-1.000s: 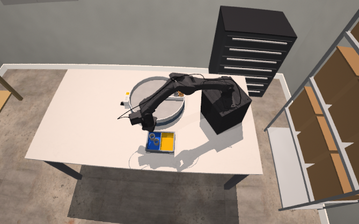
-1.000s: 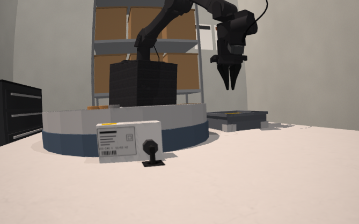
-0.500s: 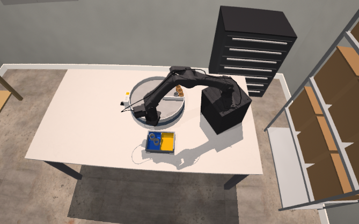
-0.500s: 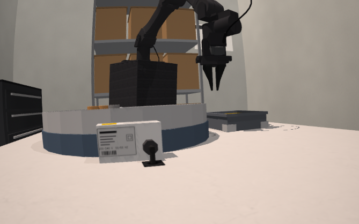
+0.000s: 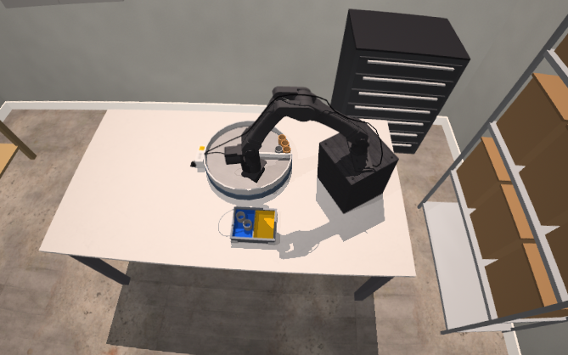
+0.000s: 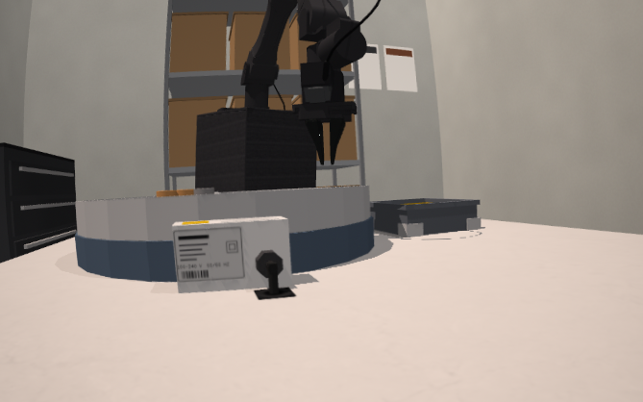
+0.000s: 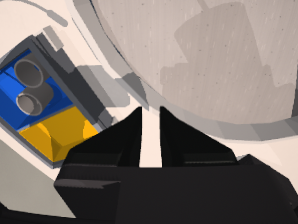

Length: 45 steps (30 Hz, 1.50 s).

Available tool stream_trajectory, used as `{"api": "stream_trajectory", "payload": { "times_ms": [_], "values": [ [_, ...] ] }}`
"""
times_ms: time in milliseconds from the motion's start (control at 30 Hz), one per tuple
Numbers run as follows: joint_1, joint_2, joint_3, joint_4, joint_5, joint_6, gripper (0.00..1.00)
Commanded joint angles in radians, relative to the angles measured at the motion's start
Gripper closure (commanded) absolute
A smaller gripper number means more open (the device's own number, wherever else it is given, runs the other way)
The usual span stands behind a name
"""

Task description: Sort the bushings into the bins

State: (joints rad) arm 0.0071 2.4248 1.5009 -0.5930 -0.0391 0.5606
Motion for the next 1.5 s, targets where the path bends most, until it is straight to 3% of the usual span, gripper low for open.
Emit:
{"api": "stream_trajectory", "payload": {
  "times_ms": [0,267,333,533,600,833,1467],
  "values": [
    [-0.078,-0.059,-0.091,0.078,-0.009,-0.033,0.86],
    [-0.303,-0.115,-0.246,0.169,-0.025,-0.135,0.86],
    [-0.303,-0.115,-0.246,0.169,-0.025,-0.135,0.86],
    [-0.451,-0.110,-0.286,0.197,-0.039,-0.208,0.86],
    [-0.496,-0.088,-0.250,0.201,-0.041,-0.231,0.86],
    [-0.618,-0.066,-0.233,0.171,-0.051,-0.293,0.86],
    [-0.719,-0.043,-0.195,0.148,-0.056,-0.345,0.86]
  ]
}}
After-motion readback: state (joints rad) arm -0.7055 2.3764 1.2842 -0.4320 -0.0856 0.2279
